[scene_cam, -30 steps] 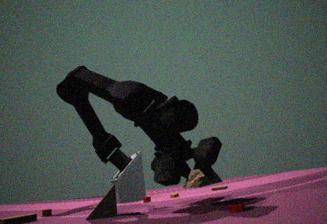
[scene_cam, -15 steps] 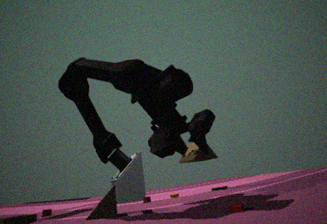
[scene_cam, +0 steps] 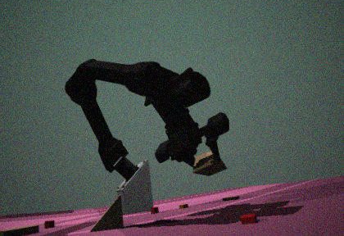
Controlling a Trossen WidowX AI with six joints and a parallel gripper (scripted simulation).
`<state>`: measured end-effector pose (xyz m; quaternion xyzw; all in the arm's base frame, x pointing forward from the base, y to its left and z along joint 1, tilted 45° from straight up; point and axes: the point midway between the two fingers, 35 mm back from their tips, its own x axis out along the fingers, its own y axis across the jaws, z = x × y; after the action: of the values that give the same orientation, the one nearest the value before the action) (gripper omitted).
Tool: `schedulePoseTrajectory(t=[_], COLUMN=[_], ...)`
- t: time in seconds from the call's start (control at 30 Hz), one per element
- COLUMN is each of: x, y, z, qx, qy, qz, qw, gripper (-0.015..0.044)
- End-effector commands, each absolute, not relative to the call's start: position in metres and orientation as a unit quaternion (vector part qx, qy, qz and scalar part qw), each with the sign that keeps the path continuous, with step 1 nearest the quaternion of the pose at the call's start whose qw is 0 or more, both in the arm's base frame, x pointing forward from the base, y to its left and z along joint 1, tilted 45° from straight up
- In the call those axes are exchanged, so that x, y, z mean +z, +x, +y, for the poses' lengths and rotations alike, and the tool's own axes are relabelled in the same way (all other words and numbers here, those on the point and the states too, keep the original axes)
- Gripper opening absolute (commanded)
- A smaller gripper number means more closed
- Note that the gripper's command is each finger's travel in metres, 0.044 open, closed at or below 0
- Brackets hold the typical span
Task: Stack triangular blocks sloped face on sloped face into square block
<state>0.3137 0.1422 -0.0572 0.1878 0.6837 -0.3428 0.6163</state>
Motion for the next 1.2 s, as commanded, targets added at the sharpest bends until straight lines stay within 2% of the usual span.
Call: schedulePoseTrajectory(t=[0.0,0.6,1.17], x=[-0.058,-0.0625,-0.0637], y=[0.313,0.3091,0.3072], z=[0.1433,0.1452,0.1487], qx=[-0.307,-0.14,0.018], qy=[0.133,-0.124,-0.363], qz=[0.697,0.73,0.716], qw=[0.634,0.658,0.596], gripper=[0.0,0.0,0.0])
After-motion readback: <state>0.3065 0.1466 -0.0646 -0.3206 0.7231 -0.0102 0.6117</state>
